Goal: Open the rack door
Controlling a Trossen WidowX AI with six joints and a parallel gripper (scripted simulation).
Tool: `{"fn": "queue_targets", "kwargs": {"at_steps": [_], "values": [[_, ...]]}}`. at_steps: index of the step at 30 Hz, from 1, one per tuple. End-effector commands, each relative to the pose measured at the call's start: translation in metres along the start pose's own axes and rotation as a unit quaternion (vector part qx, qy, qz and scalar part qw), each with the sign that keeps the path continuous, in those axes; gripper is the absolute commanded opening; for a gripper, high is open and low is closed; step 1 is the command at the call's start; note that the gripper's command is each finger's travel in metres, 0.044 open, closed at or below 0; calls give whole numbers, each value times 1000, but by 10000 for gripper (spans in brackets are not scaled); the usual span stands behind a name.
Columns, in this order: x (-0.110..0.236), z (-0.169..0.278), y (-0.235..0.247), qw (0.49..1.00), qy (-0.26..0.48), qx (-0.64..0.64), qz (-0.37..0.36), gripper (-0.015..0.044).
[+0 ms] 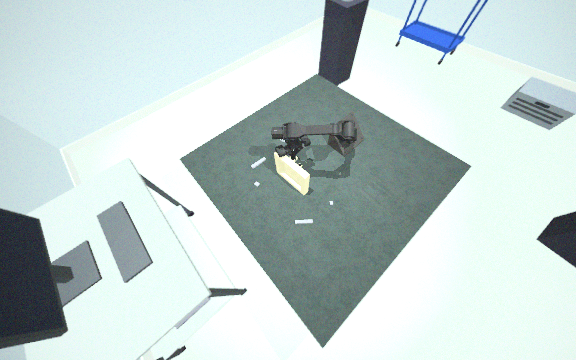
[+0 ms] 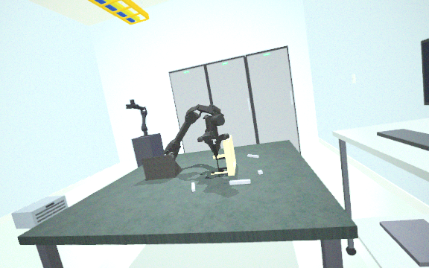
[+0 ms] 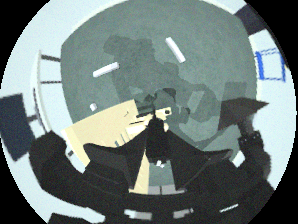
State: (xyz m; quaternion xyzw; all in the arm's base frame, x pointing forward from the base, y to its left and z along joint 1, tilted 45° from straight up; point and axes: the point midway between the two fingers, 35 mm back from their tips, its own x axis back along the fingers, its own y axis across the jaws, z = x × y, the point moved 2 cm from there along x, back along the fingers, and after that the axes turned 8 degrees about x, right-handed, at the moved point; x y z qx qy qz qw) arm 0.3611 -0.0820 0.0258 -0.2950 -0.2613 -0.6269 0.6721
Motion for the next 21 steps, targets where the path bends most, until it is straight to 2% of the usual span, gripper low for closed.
{"fn": "queue_targets", "kwargs": {"at_steps": [1,5,6,14,21], "values": [[-1,1,0,1000,4,-10,0,177],[-1,1,0,1000,4,-10,0,282],[-1,1,0,1000,4,-10,0,291],[-1,1,0,989,4,150,-1,291],[-1,1,0,948,4,318,-2,291]]}}
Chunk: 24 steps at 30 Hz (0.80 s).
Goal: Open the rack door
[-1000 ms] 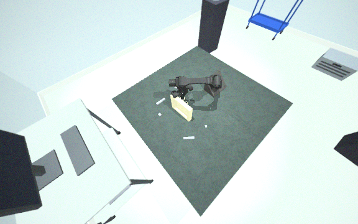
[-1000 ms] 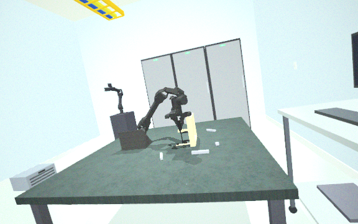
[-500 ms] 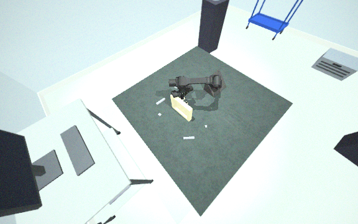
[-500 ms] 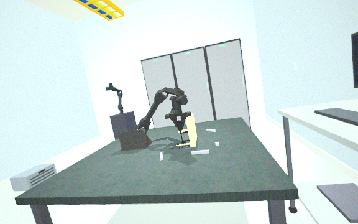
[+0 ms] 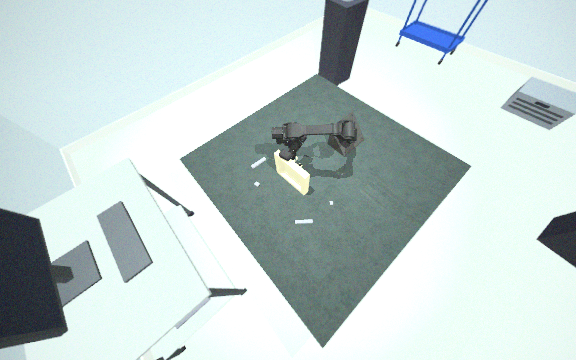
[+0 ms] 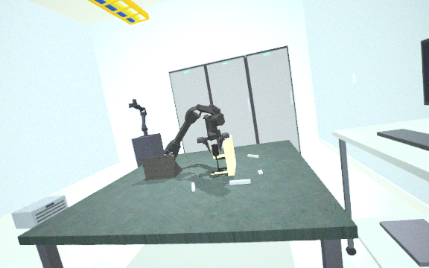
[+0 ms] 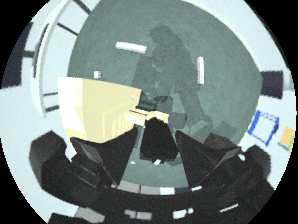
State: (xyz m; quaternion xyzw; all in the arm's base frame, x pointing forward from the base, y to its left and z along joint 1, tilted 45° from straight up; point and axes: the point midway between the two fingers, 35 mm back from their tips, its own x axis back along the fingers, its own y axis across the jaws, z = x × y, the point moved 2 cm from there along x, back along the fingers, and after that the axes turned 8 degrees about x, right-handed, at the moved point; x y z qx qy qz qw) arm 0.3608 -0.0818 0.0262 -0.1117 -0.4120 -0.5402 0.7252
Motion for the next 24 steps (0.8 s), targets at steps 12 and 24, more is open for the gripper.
{"fn": "queue_targets", "kwargs": {"at_steps": [12,24], "values": [[-1,0,1,935,1,354,-2,291],[-1,0,1,790,1,613,-2,291]]}}
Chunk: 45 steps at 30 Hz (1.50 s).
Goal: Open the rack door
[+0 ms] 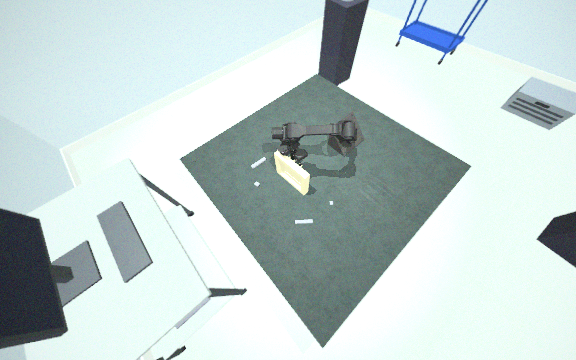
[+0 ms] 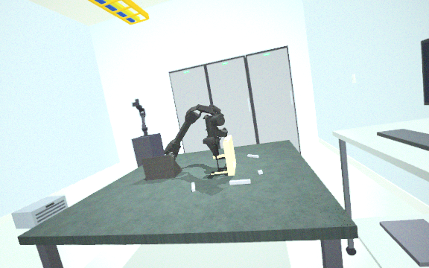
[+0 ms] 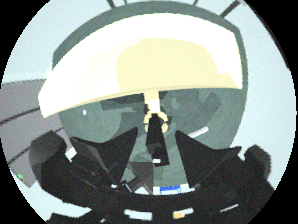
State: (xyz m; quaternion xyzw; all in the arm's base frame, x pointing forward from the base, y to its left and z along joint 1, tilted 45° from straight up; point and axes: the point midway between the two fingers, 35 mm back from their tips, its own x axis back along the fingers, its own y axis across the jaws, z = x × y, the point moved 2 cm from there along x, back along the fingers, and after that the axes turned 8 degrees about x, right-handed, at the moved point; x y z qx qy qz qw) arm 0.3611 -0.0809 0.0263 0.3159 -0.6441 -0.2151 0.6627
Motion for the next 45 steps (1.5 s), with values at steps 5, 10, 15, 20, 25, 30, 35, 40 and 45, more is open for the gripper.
{"fn": "queue_targets", "kwargs": {"at_steps": [5,10,15,20,25,30,35,40,45], "values": [[0,0,0,983,-1,185,-1,291],[0,0,0,952,-1,305,-1,291],[0,0,0,907,-1,420,-1,291],[0,0,0,849,-2,529,-1,291],[0,0,0,777,-2,630,-1,291],[0,0,0,693,-2,721,0,291],[0,0,0,599,-2,801,0,291],[0,0,0,569,-2,823,0,291],[0,0,0,569,-2,823,0,212]]}}
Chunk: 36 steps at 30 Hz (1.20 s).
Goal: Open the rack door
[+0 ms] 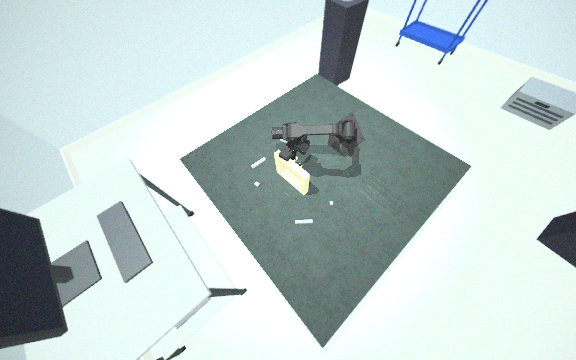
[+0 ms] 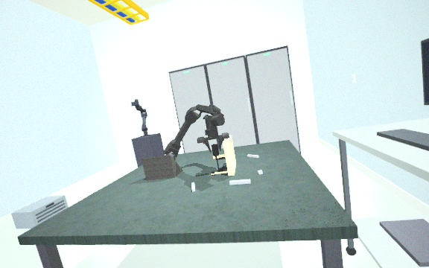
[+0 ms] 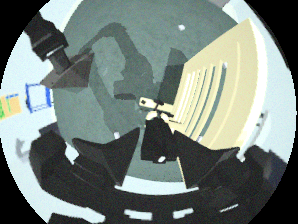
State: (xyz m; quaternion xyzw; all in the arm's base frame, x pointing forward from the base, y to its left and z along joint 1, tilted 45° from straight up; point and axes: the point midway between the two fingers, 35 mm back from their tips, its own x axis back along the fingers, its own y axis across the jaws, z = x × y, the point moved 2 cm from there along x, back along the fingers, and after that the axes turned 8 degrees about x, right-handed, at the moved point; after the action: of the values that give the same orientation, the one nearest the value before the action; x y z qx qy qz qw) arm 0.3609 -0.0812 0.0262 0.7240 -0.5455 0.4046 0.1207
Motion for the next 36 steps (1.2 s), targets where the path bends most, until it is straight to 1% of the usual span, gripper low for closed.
{"fn": "queue_targets", "kwargs": {"at_steps": [1,4,17,22,36], "values": [[-1,0,0,1000,-1,5,1,186],[-1,0,0,1000,-1,5,1,107],[-1,0,0,1000,-1,5,1,20],[-1,0,0,1000,-1,-2,1,19],[0,-10,11,988,-1,-153,1,19]]}}
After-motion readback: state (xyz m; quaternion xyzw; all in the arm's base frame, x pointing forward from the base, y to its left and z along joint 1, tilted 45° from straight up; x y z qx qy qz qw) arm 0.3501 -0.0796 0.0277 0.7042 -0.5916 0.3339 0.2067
